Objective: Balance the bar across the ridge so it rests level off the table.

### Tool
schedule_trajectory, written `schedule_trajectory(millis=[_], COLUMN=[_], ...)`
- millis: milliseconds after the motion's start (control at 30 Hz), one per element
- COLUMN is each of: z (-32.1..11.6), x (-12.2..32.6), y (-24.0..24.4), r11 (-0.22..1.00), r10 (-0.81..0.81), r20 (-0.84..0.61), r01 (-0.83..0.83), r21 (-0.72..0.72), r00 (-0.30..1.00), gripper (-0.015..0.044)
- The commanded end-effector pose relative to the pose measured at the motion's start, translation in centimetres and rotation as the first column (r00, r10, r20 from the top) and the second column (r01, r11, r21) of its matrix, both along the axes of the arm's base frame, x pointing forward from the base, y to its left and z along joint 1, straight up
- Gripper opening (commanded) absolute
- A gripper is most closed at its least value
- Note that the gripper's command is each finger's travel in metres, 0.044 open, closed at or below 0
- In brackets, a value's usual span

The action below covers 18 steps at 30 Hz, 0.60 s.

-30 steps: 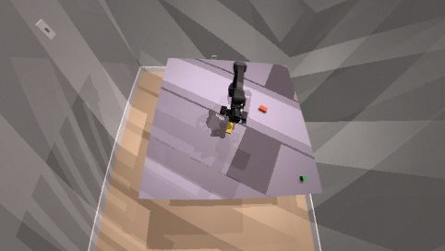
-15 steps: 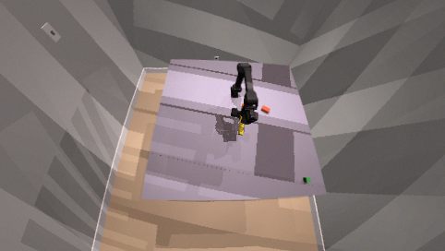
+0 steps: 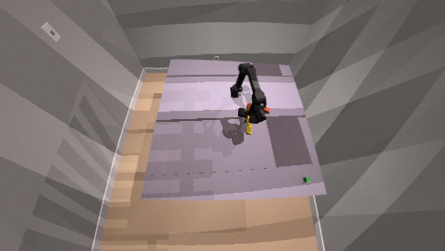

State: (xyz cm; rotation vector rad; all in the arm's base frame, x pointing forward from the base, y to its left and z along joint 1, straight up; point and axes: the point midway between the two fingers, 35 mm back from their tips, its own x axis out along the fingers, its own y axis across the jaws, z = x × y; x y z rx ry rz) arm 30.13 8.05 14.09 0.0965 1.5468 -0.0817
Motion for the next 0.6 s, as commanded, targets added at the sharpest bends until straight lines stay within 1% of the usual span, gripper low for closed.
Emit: schedule_trajectory(millis=[0,567], z=[-0.1,-2.8], x=[0.1,0.2], y=[0.3,0.4], r11=[1.0,1.0], r10=[-0.003,-0.003], r20=[0.004,0.004], r01=[0.003,0.003], r21=[-0.001,-0.001], r00=[1.0,1.0], gripper=[0.0,0.0])
